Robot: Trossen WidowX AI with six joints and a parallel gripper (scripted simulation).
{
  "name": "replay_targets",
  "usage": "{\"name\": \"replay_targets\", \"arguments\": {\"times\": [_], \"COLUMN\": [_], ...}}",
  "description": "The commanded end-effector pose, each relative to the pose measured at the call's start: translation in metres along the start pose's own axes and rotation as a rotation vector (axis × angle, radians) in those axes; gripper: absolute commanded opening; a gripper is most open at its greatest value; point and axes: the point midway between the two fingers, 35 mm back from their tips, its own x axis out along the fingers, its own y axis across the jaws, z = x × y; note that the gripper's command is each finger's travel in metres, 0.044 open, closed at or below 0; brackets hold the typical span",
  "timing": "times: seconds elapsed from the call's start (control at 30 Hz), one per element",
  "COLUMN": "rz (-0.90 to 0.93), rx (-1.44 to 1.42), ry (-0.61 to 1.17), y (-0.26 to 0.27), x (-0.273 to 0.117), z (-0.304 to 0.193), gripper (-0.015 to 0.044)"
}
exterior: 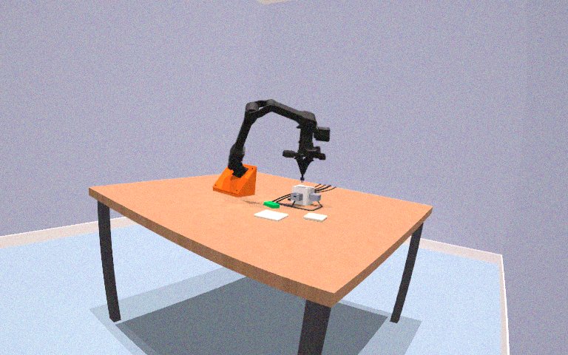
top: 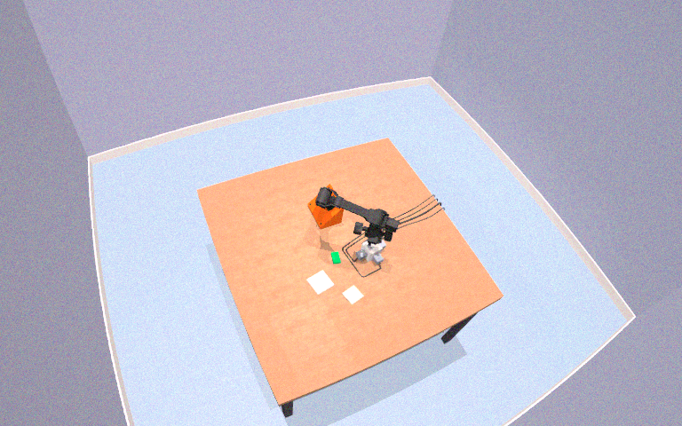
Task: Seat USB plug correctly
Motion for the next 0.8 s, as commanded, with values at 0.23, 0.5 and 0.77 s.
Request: {"name": "replay_targets", "arguments": {"times": [0.23, 0.5, 0.77], "rz": [-0.001, -0.001, -0.001], "rx": [0.303, 0.513, 0.722], "ry": [0.0, 0.0, 0.0], "y": [-0.0002, -0.0002, -0.0002], "x": [0.0002, 0.0002, 0.0002], "z": [-0.0002, -0.0002, -0.0002], "gripper": [0.0, 0.0, 0.0]}}
